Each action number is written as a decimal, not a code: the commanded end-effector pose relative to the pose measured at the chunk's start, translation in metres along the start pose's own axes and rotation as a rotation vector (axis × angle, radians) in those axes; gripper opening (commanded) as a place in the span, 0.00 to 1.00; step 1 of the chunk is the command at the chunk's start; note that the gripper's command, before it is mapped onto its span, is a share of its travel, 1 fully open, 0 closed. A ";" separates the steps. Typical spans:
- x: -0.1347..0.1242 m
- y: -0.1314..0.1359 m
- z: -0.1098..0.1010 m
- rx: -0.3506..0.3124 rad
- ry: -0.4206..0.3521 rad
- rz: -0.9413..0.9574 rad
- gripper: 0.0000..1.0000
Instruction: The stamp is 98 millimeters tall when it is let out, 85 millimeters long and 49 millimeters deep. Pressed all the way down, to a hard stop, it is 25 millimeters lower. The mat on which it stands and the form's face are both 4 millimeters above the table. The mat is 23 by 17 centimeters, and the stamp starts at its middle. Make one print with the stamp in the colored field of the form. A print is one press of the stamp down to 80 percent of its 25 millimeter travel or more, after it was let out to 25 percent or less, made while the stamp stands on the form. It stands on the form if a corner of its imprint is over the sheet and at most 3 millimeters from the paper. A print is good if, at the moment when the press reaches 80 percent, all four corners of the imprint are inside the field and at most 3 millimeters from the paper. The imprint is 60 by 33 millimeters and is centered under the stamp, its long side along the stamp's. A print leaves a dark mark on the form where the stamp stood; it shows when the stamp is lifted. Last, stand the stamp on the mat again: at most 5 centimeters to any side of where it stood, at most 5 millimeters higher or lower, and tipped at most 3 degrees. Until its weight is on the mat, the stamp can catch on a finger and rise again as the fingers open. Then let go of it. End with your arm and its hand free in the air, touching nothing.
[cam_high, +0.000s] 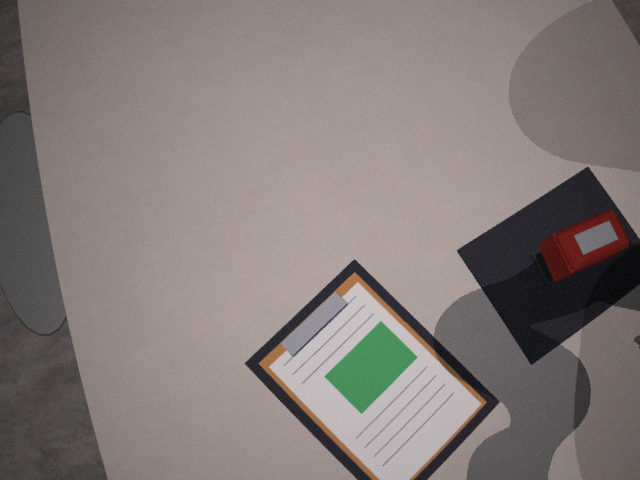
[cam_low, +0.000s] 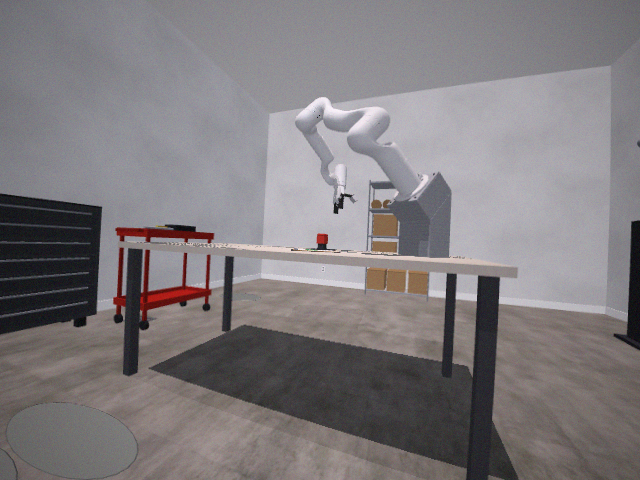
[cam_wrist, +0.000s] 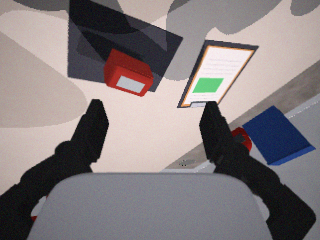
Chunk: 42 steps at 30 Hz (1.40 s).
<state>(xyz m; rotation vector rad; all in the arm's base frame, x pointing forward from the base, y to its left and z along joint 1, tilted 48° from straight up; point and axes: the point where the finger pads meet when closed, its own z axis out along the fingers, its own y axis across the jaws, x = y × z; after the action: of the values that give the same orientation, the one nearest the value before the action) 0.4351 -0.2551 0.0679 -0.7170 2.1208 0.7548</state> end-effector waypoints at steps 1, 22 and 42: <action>-0.016 -0.011 0.017 0.054 0.017 -0.175 1.00; -0.061 -0.029 0.070 0.148 0.131 -0.691 1.00; -0.085 -0.032 0.099 0.173 0.223 -0.989 1.00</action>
<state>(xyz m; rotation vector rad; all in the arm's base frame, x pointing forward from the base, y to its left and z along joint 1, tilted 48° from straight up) 0.5473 -0.1882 0.0731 -1.5841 1.6752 -0.0107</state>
